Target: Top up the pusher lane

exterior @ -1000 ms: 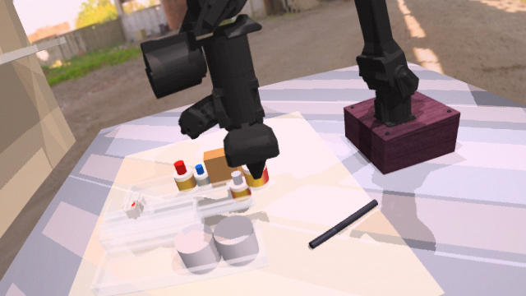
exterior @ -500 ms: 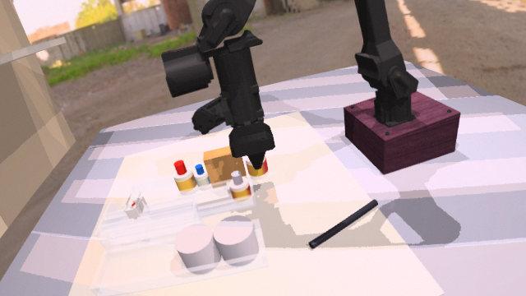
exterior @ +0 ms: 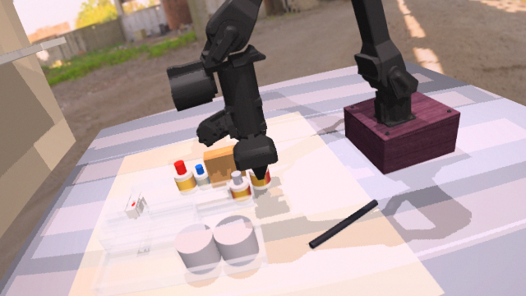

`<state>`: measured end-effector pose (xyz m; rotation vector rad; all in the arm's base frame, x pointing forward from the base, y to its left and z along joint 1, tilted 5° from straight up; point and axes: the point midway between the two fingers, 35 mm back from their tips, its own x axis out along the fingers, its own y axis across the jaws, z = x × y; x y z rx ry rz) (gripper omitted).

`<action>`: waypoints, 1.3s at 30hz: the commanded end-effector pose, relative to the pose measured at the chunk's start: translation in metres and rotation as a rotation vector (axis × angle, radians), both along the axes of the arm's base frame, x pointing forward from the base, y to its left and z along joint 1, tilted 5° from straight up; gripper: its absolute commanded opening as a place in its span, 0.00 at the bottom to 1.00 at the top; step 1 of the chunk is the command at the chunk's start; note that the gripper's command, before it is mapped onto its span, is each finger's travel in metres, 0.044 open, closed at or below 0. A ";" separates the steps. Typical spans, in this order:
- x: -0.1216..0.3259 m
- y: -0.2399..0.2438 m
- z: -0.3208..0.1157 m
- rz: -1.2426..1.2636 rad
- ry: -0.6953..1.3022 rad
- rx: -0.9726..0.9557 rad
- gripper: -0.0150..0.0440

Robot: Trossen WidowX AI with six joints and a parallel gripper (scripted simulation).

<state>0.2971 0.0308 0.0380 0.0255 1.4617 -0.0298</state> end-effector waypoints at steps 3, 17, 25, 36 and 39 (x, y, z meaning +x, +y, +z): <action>0.002 0.000 0.000 0.005 -0.001 0.003 0.25; 0.007 0.000 0.000 0.005 -0.001 0.003 0.25; 0.010 0.000 0.000 0.005 -0.001 0.003 0.25; 0.013 0.000 0.001 0.005 -0.002 0.003 0.25; 0.014 0.000 0.001 0.005 -0.002 0.003 0.25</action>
